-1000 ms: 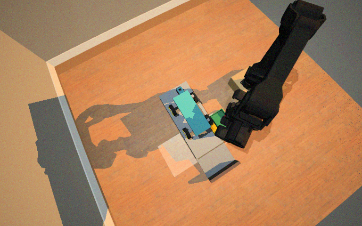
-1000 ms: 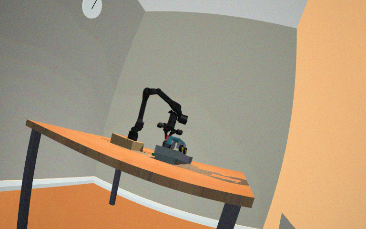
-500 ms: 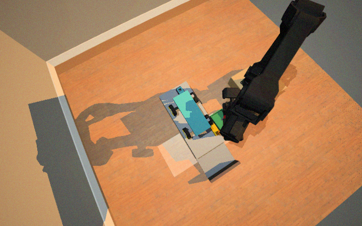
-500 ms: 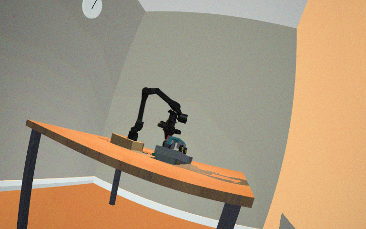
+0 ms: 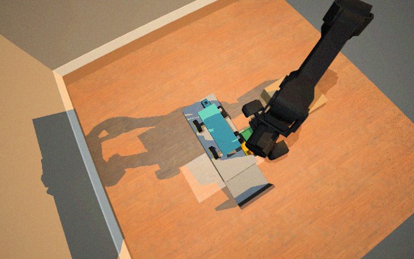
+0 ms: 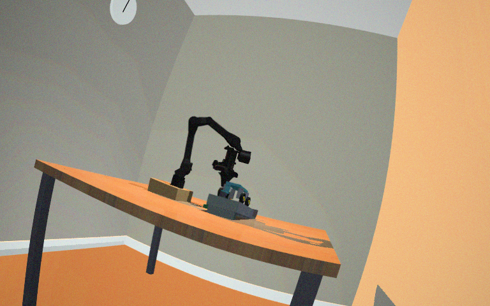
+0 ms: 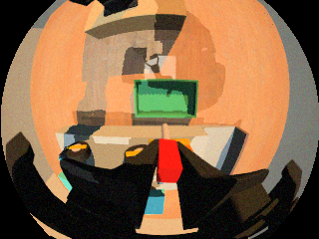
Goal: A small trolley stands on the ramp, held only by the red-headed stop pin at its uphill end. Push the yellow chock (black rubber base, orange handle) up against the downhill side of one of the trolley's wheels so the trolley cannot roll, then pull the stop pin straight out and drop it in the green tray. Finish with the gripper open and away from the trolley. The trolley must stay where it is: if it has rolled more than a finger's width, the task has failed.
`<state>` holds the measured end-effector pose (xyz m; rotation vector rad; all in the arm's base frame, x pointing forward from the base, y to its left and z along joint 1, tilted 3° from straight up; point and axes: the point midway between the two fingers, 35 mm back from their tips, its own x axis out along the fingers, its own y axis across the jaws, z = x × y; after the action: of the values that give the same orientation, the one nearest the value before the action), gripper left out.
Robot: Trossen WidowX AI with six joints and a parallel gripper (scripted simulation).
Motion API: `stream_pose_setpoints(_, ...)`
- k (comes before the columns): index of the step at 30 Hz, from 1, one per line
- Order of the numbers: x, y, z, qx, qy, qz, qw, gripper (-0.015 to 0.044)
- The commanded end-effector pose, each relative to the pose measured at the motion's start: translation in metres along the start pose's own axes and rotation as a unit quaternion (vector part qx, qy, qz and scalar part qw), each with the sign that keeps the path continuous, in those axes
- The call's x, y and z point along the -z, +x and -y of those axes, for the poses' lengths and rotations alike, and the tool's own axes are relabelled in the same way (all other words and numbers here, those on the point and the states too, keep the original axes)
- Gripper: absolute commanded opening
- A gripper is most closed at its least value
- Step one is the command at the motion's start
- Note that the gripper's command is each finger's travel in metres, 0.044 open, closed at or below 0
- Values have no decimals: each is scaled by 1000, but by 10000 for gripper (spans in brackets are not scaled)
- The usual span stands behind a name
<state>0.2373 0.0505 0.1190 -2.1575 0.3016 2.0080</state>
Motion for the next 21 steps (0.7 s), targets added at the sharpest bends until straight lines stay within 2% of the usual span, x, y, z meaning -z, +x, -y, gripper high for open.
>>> stream_pose_setpoints(1, 1, -1, 0, 13, -51, -1, 999, 0)
stream_pose_setpoints(21, -25, 19, -2, 15, -67, 1, 998, 0)
